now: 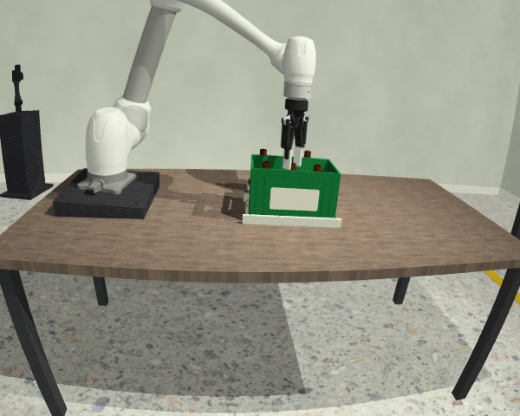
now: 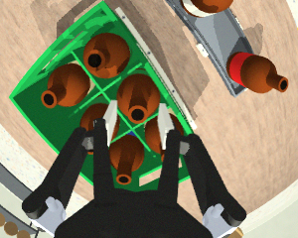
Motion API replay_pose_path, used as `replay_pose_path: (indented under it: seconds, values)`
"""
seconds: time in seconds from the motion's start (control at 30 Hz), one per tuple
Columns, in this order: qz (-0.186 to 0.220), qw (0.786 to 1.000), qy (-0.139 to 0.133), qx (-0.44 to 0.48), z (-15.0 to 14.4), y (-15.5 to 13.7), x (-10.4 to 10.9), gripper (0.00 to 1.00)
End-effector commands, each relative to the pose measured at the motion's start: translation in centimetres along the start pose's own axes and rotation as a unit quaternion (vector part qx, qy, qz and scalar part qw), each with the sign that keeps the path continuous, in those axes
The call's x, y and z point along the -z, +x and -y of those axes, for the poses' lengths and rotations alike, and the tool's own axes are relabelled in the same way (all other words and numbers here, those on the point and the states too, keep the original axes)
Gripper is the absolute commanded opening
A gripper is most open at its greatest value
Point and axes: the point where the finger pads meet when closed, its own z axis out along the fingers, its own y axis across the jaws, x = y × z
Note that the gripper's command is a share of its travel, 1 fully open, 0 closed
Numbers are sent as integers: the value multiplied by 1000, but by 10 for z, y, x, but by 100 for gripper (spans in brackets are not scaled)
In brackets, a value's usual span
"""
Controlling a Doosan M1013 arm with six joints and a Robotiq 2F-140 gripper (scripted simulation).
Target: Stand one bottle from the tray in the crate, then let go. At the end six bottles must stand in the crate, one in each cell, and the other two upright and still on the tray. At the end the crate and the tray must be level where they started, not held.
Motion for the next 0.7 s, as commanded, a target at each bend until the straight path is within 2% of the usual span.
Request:
replay_pose_path:
  seconds: [0.0,0.2,0.67]
  values:
    - [0,1000,0,0,0,0,4,38]
    - [0,1000,0,0,0,0,11,38]
    - [0,1000,0,0,0,0,46,38]
